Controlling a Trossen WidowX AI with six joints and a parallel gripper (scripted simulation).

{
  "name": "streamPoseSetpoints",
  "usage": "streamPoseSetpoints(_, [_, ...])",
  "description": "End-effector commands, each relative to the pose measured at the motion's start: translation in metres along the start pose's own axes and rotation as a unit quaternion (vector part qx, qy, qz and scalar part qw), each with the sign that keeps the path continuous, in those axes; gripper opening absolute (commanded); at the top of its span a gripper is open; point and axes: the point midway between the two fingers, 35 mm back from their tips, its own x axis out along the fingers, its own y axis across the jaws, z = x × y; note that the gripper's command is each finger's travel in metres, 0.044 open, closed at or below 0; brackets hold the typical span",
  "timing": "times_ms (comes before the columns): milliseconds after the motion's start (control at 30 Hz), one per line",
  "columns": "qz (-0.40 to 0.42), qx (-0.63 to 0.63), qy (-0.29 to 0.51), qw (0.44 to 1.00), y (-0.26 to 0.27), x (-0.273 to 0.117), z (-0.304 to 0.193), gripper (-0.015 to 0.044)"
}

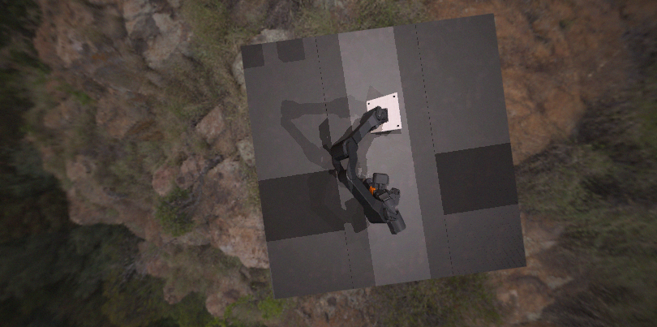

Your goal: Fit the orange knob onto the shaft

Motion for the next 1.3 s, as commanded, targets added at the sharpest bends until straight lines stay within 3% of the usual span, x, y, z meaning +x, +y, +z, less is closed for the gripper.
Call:
streamPoseSetpoints(0, [-0.001, -0.002, 0.001, 1.0, 0.0, -0.0024, 0.0, 0.0])
streamPoseSetpoints(200, [-0.001, -0.015, 0.001, 1.0, 0.0024, -0.0046, -0.0016, 0.0])
streamPoseSetpoints(400, [-0.001, -0.107, 0.001, 0.994, 0.0049, -0.0058, -0.0035, 0.0])
streamPoseSetpoints(1267, [-0.001, -0.107, 0.001, 0.994, 0.0017, 0.0017, -0.002, 0.0])
